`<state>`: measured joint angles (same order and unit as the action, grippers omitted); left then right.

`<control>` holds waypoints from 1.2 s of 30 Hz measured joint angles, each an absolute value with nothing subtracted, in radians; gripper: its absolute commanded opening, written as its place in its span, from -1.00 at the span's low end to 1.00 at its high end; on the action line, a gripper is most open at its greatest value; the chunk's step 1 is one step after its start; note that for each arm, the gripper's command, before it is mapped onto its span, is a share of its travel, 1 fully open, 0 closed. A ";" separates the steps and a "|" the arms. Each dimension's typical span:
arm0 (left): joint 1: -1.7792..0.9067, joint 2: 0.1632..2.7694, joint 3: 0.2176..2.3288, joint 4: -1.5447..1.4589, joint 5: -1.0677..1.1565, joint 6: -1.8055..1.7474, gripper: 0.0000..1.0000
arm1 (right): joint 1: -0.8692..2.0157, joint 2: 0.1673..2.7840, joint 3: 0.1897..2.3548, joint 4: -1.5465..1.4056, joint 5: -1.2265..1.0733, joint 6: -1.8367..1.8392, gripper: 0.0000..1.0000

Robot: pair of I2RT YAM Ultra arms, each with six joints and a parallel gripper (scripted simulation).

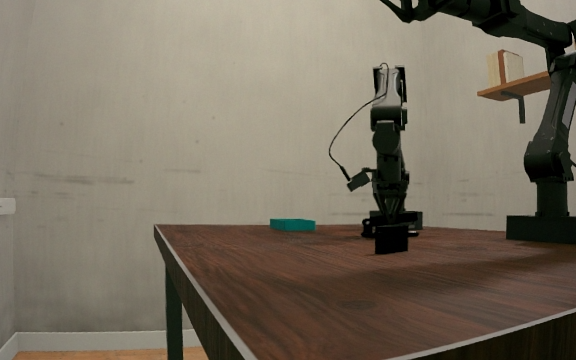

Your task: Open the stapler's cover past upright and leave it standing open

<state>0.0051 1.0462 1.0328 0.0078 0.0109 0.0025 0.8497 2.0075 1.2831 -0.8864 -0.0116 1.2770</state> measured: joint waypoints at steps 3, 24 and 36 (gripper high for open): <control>0.005 1.046 1.033 0.008 0.011 0.002 1.00 | 0.850 2.007 1.283 -0.886 -0.012 1.277 -0.56; 0.005 1.046 1.033 0.008 0.011 0.002 1.00 | 0.841 1.945 1.252 -0.866 -0.011 1.271 0.23; 0.005 1.046 1.033 0.008 0.011 0.002 1.00 | 0.837 1.909 1.290 -0.958 -0.011 1.267 1.00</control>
